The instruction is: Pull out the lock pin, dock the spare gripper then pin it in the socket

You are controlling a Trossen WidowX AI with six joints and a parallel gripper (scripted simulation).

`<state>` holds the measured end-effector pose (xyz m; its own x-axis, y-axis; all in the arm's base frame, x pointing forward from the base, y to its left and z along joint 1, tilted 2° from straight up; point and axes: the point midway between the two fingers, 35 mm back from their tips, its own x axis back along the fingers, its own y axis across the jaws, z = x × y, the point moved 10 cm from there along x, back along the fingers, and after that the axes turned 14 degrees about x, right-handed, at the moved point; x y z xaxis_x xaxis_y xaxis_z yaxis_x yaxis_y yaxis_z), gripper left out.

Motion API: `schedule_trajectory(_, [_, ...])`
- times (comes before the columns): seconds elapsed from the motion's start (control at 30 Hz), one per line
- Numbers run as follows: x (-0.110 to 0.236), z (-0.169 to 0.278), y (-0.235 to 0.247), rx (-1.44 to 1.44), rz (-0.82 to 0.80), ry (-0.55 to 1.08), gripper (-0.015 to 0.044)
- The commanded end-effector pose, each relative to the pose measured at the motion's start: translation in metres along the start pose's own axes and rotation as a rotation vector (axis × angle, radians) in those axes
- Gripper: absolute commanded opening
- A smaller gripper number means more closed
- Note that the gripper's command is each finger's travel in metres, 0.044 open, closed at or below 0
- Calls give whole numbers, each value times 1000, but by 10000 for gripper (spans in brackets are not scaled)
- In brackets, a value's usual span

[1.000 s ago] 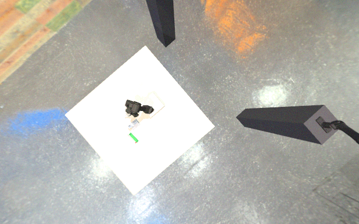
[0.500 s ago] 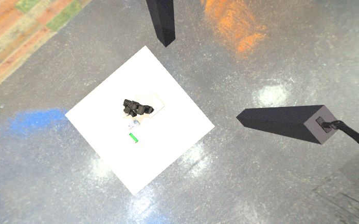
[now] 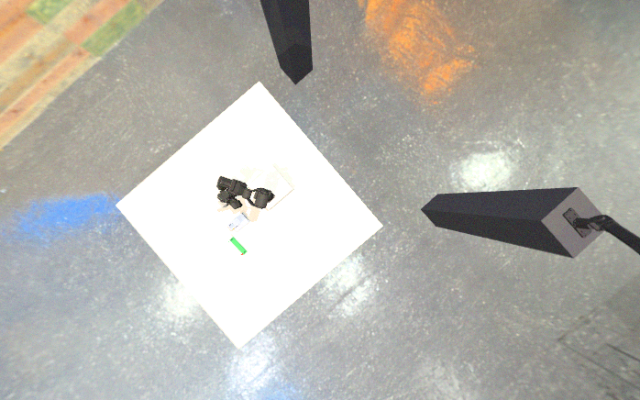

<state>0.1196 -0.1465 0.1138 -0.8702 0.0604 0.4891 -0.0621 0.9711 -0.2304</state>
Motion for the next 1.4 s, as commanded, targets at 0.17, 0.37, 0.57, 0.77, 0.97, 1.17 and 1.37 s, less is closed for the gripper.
schedule_trajectory(0.17, [12, -21, -5, 22, 12, -15, 0])
schedule_trajectory(0.37, [21, -32, -4, 22, 12, -15, 0])
schedule_trajectory(0.57, [31, -42, -1, 21, 12, -15, 0])
schedule_trajectory(0.77, [36, -49, 2, 21, 12, -15, 0])
schedule_trajectory(0.97, [34, -43, 4, 2, 3, 0, 0])
schedule_trajectory(1.17, [34, -43, 4, 2, 3, 0, 0])
schedule_trajectory(1.37, [29, -53, 2, -38, -40, 41, 0])
